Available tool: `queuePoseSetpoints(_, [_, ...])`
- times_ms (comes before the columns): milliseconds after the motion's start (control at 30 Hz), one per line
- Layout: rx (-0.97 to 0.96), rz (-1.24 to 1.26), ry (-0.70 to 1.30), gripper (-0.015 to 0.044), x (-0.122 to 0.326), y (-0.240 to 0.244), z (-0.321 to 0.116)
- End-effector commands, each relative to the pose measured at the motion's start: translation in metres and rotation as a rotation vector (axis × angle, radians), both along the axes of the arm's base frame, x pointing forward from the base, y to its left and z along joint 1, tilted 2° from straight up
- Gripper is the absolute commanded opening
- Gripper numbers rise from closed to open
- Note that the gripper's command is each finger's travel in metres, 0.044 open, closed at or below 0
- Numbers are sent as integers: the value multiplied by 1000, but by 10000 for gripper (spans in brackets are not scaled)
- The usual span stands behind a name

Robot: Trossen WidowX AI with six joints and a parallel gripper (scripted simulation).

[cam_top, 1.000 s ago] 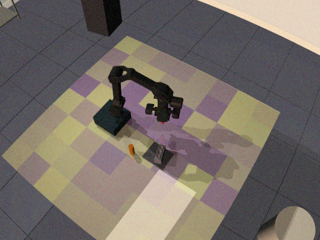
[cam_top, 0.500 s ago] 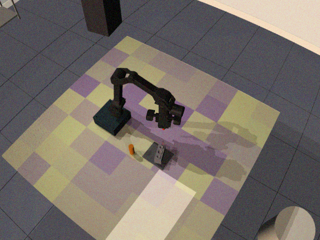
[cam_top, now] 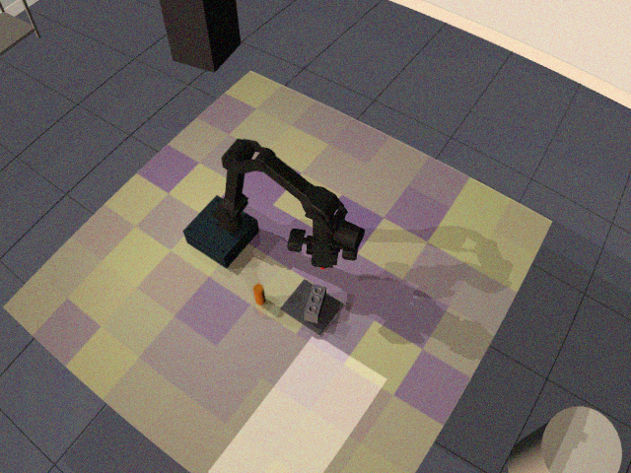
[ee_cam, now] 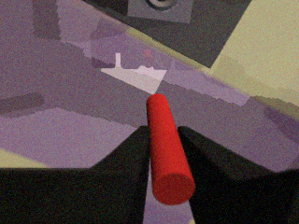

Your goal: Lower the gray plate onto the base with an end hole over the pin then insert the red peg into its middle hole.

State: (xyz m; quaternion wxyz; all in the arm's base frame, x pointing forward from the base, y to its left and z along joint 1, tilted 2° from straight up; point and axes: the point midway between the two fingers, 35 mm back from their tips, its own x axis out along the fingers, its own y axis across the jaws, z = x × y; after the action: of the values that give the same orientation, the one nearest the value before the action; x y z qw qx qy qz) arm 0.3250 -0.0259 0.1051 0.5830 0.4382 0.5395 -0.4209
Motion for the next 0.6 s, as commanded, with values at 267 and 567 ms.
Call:
queuePoseSetpoints(267, [1,6,2,0,11,-32,1])
queuePoseSetpoints(567, [-2,7,0,0,17,-59,1])
